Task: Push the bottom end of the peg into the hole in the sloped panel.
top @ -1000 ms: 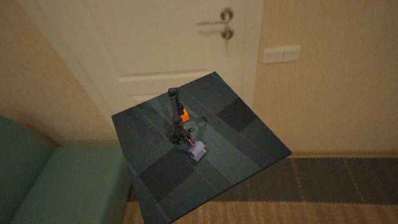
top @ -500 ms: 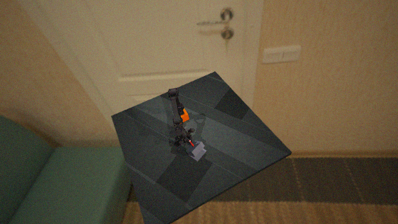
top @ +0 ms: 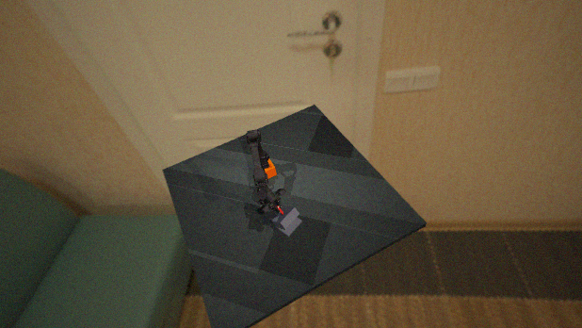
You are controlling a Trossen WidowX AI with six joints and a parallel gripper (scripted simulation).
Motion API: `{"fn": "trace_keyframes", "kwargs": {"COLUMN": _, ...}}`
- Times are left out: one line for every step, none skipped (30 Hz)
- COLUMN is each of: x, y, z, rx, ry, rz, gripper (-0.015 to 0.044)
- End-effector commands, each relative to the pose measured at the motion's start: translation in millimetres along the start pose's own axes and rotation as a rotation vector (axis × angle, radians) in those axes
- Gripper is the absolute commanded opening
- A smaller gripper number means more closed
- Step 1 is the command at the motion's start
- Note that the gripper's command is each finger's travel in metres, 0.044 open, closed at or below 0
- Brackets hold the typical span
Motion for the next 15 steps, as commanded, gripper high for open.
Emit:
{"fn": "trace_keyframes", "kwargs": {"x": 0.2, "y": -3.1, "z": 0.5, "rx": -0.001, "ry": -0.003, "rz": 0.001, "gripper": 0.0000}}
{"fn": "trace_keyframes", "kwargs": {"x": 0.2, "y": -3.4, "z": 0.5, "rx": -0.001, "ry": -0.003, "rz": 0.001, "gripper": 0.0000}}
{"fn": "trace_keyframes", "kwargs": {"x": 0.1, "y": -4.0, "z": 0.5, "rx": -0.001, "ry": -0.003, "rz": 0.001, "gripper": 0.0000}}
{"fn": "trace_keyframes", "kwargs": {"x": 0.0, "y": -4.3, "z": 0.6, "rx": -0.001, "ry": -0.003, "rz": 0.001, "gripper": 0.0000}}
{"fn": "trace_keyframes", "kwargs": {"x": -0.1, "y": -4.7, "z": 0.6, "rx": -0.001, "ry": -0.003, "rz": 0.001, "gripper": 0.0000}}
{"fn": "trace_keyframes", "kwargs": {"x": -0.1, "y": -4.9, "z": 0.6, "rx": -0.001, "ry": -0.003, "rz": 0.001, "gripper": 0.0000}}
{"fn": "trace_keyframes", "kwargs": {"x": -0.3, "y": -5.4, "z": 0.6, "rx": -0.001, "ry": -0.003, "rz": 0.001, "gripper": 0.0000}}
{"fn": "trace_keyframes", "kwargs": {"x": -0.4, "y": -5.6, "z": 0.6, "rx": -0.001, "ry": -0.003, "rz": 0.001, "gripper": 0.0000}}
{"fn": "trace_keyframes", "kwargs": {"x": -0.6, "y": -5.9, "z": 0.6, "rx": -0.001, "ry": -0.003, "rz": 0.001, "gripper": 0.0000}}
{"fn": "trace_keyframes", "kwargs": {"x": -0.7, "y": -6.1, "z": 0.6, "rx": -0.001, "ry": -0.003, "rz": 0.001, "gripper": 0.0000}}
{"fn": "trace_keyframes", "kwargs": {"x": -0.9, "y": -6.4, "z": 0.6, "rx": -0.001, "ry": -0.003, "rz": 0.001, "gripper": 0.0000}}
{"fn": "trace_keyframes", "kwargs": {"x": -1.0, "y": -6.6, "z": 0.6, "rx": -0.001, "ry": -0.003, "rz": 0.001, "gripper": 0.0000}}
{"fn": "trace_keyframes", "kwargs": {"x": -1.2, "y": -6.8, "z": 0.6, "rx": -0.001, "ry": -0.003, "rz": 0.001, "gripper": 0.0000}}
{"fn": "trace_keyframes", "kwargs": {"x": -1.3, "y": -7.0, "z": 0.6, "rx": -0.001, "ry": -0.003, "rz": 0.001, "gripper": 0.0000}}
{"fn": "trace_keyframes", "kwargs": {"x": -1.6, "y": -7.2, "z": 0.6, "rx": -0.001, "ry": -0.003, "rz": 0.001, "gripper": 0.0000}}
Point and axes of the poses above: the point midway between the two fingers, 35 mm back from their tips, its own y axis back along the fingers, its own z axis across the jaws, x = y × z, the point moved 3 cm from there along y, back along the fingers, and after that the axes turned 10 degrees about -y, right-handed, at the moved point
